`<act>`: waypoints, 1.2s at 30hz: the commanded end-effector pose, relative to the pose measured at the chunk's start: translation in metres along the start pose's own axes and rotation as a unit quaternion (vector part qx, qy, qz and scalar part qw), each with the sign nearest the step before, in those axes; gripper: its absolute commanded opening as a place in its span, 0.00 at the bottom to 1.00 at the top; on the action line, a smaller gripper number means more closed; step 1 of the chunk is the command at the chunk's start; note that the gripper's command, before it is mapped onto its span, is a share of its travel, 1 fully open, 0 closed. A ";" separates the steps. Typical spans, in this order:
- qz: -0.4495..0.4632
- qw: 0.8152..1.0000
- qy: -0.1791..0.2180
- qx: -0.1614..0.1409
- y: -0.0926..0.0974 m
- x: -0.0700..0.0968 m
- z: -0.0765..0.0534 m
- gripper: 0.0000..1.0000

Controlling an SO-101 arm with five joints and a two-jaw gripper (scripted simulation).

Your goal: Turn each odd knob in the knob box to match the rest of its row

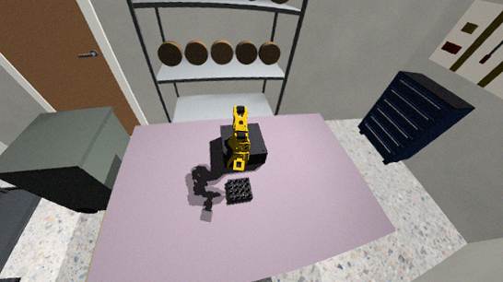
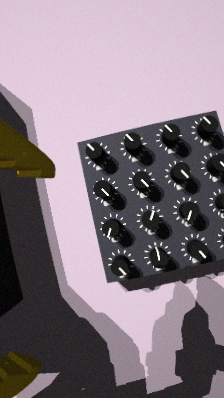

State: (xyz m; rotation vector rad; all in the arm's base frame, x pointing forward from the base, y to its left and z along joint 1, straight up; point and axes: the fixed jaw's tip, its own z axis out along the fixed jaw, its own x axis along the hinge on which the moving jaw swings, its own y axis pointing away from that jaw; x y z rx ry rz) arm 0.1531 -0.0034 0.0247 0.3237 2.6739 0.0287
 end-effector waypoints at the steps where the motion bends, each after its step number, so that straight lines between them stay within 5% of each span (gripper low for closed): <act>1: -0.061 0.998 0.008 -0.002 0.001 0.006 0.001 0.40; 36: -0.116 0.993 0.010 -0.003 0.001 0.008 0.001 0.40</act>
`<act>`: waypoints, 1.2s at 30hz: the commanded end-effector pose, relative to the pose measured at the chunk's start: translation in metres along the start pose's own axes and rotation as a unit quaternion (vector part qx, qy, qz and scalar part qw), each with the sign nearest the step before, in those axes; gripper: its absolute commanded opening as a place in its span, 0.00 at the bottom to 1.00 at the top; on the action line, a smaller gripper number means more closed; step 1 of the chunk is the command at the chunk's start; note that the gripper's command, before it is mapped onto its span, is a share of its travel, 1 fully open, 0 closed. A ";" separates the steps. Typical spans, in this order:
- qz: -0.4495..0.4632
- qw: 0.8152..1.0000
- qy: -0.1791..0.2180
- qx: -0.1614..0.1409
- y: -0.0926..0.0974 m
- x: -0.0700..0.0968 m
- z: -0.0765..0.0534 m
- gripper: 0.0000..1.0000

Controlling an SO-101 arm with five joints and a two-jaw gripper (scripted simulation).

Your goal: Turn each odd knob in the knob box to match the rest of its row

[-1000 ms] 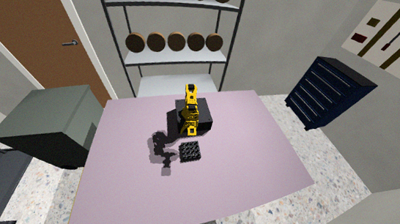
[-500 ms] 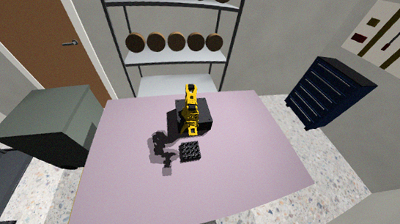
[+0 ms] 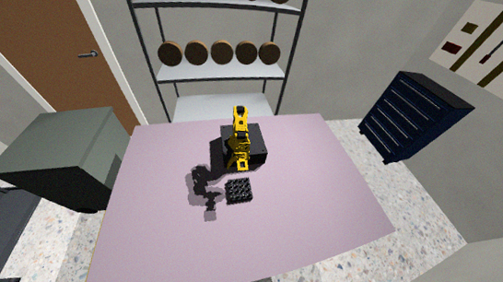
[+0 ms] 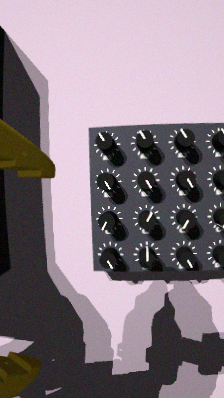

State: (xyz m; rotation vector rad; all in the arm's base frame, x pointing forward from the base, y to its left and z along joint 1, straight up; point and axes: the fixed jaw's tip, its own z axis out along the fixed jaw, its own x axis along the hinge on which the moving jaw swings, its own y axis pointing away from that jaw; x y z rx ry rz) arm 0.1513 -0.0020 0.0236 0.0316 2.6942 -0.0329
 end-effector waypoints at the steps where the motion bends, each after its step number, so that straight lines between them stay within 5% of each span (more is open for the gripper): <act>1: -0.008 1.000 0.010 -0.003 0.002 0.006 0.001 0.40; 36: -0.013 1.000 0.017 -0.004 0.003 0.010 0.002 0.40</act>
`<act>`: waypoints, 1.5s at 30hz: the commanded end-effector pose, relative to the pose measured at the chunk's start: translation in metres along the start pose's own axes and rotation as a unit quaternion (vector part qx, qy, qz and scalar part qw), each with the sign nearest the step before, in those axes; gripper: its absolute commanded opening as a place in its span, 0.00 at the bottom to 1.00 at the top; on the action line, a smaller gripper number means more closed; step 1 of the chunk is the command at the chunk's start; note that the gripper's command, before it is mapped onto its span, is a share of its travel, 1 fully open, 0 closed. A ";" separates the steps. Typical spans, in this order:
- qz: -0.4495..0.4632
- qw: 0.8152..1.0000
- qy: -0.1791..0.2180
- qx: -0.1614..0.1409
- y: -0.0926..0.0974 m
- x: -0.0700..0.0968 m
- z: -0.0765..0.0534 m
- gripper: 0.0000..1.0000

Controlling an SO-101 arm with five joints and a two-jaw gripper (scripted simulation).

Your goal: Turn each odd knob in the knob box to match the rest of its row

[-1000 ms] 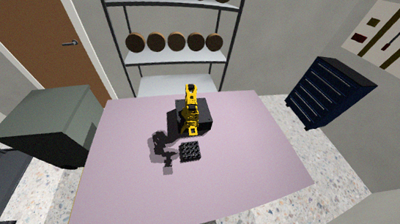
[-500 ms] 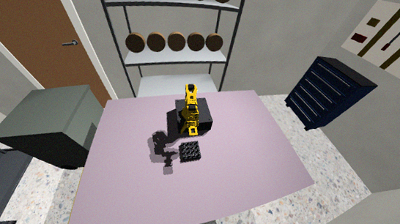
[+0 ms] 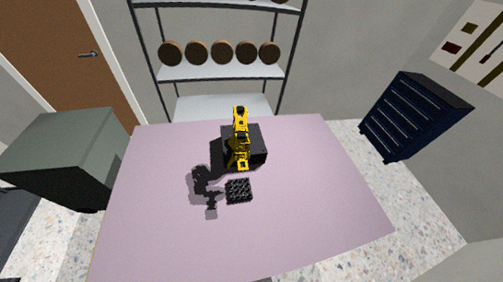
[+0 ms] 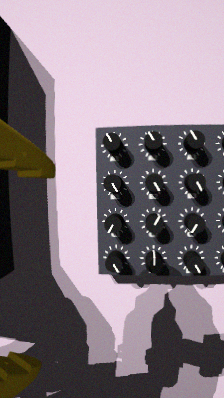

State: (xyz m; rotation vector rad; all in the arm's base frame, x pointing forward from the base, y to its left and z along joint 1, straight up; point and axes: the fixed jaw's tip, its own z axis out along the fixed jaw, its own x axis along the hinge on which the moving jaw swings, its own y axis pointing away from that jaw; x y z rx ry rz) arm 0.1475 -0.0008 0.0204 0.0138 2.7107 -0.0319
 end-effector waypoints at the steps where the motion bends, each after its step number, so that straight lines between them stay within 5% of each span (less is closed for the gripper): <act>1: -0.007 1.000 0.009 -0.002 0.001 0.005 0.001 0.40; 31: -0.007 1.000 0.009 -0.002 0.001 0.004 0.001 0.40; 45: -0.007 1.000 0.009 -0.002 0.000 -0.026 0.009 0.40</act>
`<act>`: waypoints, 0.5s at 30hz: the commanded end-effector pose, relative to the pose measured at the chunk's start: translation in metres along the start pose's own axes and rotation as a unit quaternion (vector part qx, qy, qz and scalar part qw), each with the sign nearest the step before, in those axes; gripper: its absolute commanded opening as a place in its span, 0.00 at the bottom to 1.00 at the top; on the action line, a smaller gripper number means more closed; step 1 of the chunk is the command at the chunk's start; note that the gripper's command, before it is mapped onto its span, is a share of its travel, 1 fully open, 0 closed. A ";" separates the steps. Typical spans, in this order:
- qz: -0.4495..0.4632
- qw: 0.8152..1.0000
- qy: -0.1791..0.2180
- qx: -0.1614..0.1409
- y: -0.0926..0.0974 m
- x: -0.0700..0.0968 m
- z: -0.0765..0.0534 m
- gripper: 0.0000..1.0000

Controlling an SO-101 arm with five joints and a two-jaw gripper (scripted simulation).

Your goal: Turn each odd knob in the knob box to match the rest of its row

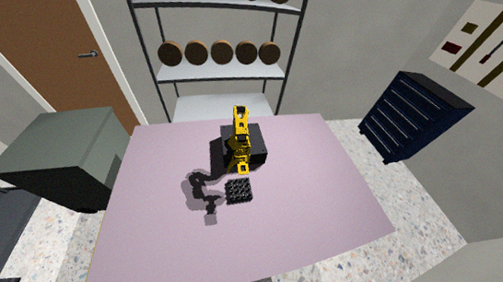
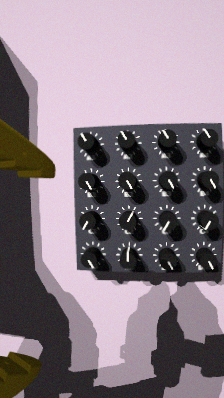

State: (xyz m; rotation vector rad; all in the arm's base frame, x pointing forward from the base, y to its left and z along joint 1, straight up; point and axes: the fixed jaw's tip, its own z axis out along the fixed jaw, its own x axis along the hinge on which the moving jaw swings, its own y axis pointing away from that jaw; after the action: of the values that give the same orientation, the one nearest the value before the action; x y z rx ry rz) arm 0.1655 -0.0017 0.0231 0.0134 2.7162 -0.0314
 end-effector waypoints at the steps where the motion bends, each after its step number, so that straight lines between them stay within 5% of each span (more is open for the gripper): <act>1: -0.007 1.000 0.006 -0.002 0.001 -0.012 0.005 0.40; 15: -0.007 1.000 0.006 -0.002 0.000 -0.031 0.020 0.40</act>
State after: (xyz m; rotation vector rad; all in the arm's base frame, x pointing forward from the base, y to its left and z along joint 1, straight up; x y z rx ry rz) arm 0.1988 -0.0036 0.0175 0.0135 2.7335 -0.0303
